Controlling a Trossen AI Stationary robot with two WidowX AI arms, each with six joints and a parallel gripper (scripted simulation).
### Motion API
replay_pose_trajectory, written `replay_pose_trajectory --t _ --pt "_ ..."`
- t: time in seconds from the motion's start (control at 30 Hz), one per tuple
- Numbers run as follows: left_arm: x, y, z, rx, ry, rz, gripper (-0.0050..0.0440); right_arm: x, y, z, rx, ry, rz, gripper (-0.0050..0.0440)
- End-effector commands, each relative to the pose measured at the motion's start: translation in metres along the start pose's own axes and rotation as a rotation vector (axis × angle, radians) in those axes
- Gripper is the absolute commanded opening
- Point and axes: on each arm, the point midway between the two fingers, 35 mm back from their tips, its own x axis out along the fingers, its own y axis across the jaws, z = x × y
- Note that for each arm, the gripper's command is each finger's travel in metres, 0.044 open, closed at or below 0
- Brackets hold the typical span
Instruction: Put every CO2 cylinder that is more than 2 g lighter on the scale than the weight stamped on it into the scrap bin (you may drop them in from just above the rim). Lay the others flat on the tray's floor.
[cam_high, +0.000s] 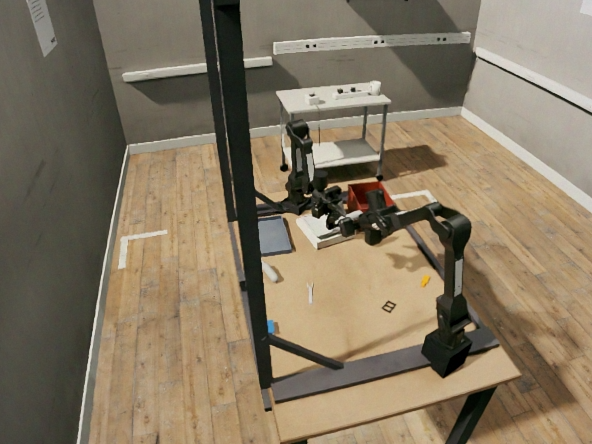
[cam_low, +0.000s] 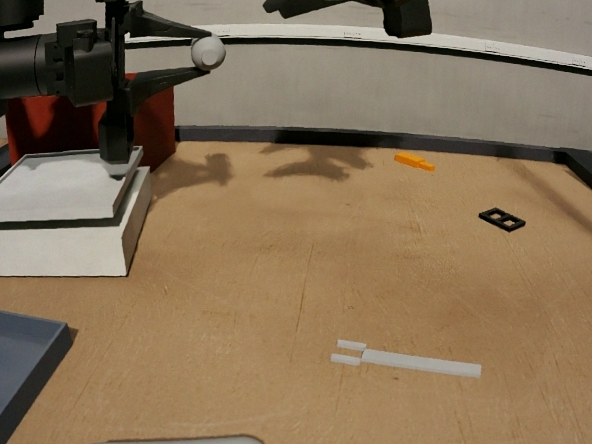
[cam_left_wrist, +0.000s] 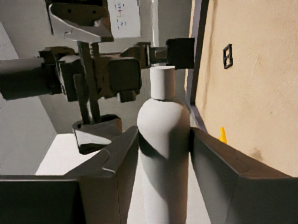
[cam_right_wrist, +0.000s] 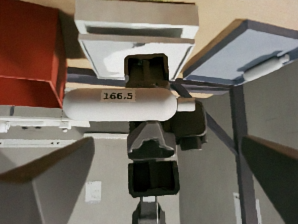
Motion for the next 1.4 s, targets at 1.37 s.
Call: replay_pose_trajectory --t 1.37 --pt "0.001 0.026 0.008 -0.343 0.263 -0.350 -0.0050 -0.128 -0.011 -0.072 -1.451 0.267 0.190 0.0440"
